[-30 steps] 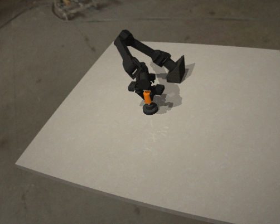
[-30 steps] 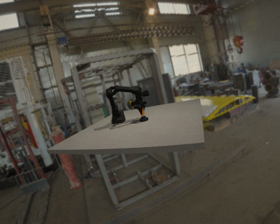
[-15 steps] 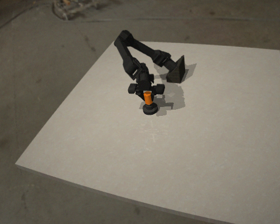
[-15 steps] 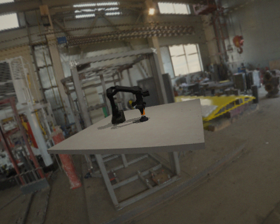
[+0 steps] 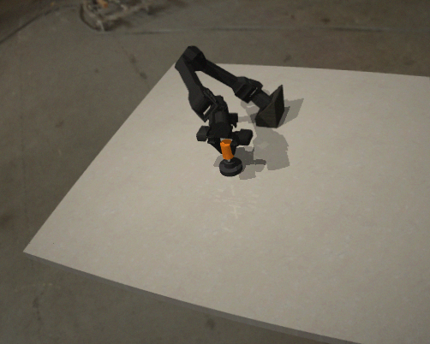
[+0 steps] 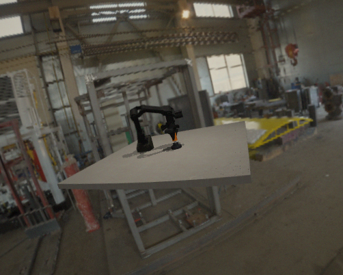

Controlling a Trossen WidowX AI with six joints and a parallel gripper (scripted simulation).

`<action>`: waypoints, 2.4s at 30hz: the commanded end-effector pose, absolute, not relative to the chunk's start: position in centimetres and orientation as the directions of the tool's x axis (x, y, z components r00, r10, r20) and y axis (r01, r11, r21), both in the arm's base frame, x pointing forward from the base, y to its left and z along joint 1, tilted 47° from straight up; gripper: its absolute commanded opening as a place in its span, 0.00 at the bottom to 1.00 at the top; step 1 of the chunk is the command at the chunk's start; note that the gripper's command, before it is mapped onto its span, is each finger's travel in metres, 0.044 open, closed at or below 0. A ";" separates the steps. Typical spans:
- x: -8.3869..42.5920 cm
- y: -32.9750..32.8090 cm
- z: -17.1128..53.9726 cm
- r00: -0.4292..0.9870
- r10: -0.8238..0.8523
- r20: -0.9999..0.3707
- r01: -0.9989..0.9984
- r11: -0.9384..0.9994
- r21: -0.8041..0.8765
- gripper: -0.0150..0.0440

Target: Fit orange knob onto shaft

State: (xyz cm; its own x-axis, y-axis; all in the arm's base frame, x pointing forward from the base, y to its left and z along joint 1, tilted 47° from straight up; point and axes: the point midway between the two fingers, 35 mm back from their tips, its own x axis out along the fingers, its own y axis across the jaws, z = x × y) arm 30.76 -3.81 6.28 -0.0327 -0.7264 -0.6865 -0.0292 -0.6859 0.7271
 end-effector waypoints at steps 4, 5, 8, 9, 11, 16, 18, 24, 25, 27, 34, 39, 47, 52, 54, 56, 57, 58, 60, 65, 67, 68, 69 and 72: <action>30.7 -3.7 6.2 -0.028 -0.728 -0.685 -0.369 -0.630 0.683 0.25; 30.7 -3.7 6.2 -0.028 -0.728 -0.685 -0.433 -0.609 0.664 0.25; 30.7 -3.7 6.1 -0.028 -0.728 -0.685 -0.611 -0.530 0.588 0.25; 30.7 -3.7 6.1 -0.028 -0.728 -0.685 -0.665 -0.499 0.556 0.25; 30.7 -3.7 6.1 -0.028 -0.728 -0.685 -0.762 -0.428 0.485 0.25; 30.9 -3.7 6.1 -0.028 -0.728 -0.685 -0.938 -0.219 0.270 0.25; 30.9 -3.7 6.1 -0.028 -0.728 -0.685 -0.977 -0.126 0.174 0.25; 31.0 -3.7 6.3 -0.028 -0.728 -0.685 -0.979 0.159 -0.129 0.25; 31.0 -3.7 6.3 -0.028 -0.728 -0.685 -0.962 0.205 -0.179 0.25; 31.0 -3.8 6.4 -0.028 -0.728 -0.685 -0.920 0.287 -0.267 0.25; 30.8 -3.9 6.3 -0.028 -0.728 -0.685 -0.901 0.315 -0.298 0.25; 30.8 -3.8 6.2 -0.028 -0.728 -0.685 -0.901 0.315 -0.298 0.25; 30.9 -3.9 6.0 -0.028 -0.728 -0.685 -0.901 0.315 -0.298 0.25; 30.9 -3.9 6.0 -0.028 -0.728 -0.685 -0.901 0.315 -0.298 0.25; 30.9 -3.9 6.0 -0.028 -0.728 -0.685 -0.901 0.315 -0.298 0.25; 30.9 -3.9 6.0 -0.028 -0.728 -0.685 -0.901 0.315 -0.298 0.25; 30.8 -3.9 6.1 -0.028 -0.728 -0.685 -0.901 0.315 -0.298 0.25; 30.8 -3.8 6.2 -0.028 -0.728 -0.685 -0.901 0.315 -0.298 0.25; 30.7 -3.7 6.3 -0.028 -0.728 -0.685 -0.901 0.315 -0.298 0.25; 30.7 -3.7 6.4 -0.028 -0.728 -0.685 -0.865 0.361 -0.348 0.25; 30.7 -3.7 6.4 -0.028 -0.728 -0.685 -0.819 0.410 -0.402 0.25; 30.7 -3.7 6.4 -0.028 -0.728 -0.685 -0.804 0.424 -0.418 0.25; 30.8 -3.7 6.3 -0.028 -0.728 -0.685 -0.795 0.432 -0.427 0.25; 30.8 -3.6 6.2 -0.028 -0.728 -0.685 -0.791 0.435 -0.430 0.25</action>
